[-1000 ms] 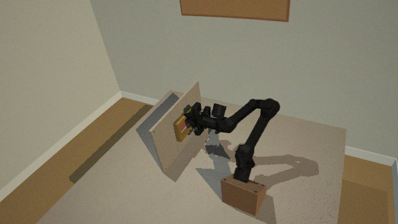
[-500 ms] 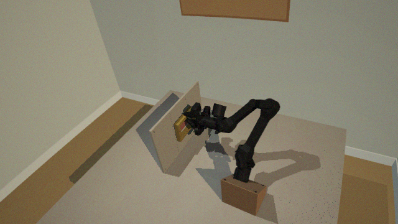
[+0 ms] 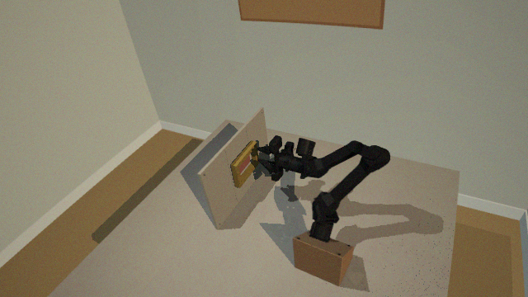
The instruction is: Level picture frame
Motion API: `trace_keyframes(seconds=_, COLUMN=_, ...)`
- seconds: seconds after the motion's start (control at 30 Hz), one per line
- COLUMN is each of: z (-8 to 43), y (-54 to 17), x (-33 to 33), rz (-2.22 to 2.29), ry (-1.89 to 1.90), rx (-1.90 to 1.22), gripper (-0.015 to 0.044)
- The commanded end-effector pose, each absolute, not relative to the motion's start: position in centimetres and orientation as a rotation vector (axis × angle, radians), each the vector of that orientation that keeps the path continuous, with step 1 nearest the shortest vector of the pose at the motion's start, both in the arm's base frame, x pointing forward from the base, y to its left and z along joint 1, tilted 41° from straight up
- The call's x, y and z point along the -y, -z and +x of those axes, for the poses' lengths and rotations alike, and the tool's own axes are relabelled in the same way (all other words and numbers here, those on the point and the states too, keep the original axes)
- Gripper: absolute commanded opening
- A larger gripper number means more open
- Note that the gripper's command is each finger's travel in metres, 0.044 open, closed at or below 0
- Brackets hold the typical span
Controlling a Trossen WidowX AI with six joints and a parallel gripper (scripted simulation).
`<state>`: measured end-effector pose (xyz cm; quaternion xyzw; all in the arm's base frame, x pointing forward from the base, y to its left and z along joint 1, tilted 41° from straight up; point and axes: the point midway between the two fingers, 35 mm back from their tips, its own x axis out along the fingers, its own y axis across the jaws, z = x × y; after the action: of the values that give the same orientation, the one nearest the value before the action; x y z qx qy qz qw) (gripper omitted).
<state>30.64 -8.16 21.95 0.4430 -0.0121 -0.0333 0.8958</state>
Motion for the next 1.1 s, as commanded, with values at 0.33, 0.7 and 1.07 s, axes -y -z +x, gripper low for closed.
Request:
trace_keyframes(seconds=0.33, z=24.9, y=-22.5, x=7.6, rz=0.990, ry=0.071, rx=0.022, gripper=0.0260)
trace_keyframes(seconds=0.7, z=18.7, y=-24.2, x=4.7, rz=0.993, ry=0.070, rx=0.011, gripper=0.0260)
trace_keyframes(seconds=1.07, z=18.7, y=-24.2, x=4.7, rz=0.993, ry=0.070, rx=0.011, gripper=0.0260)
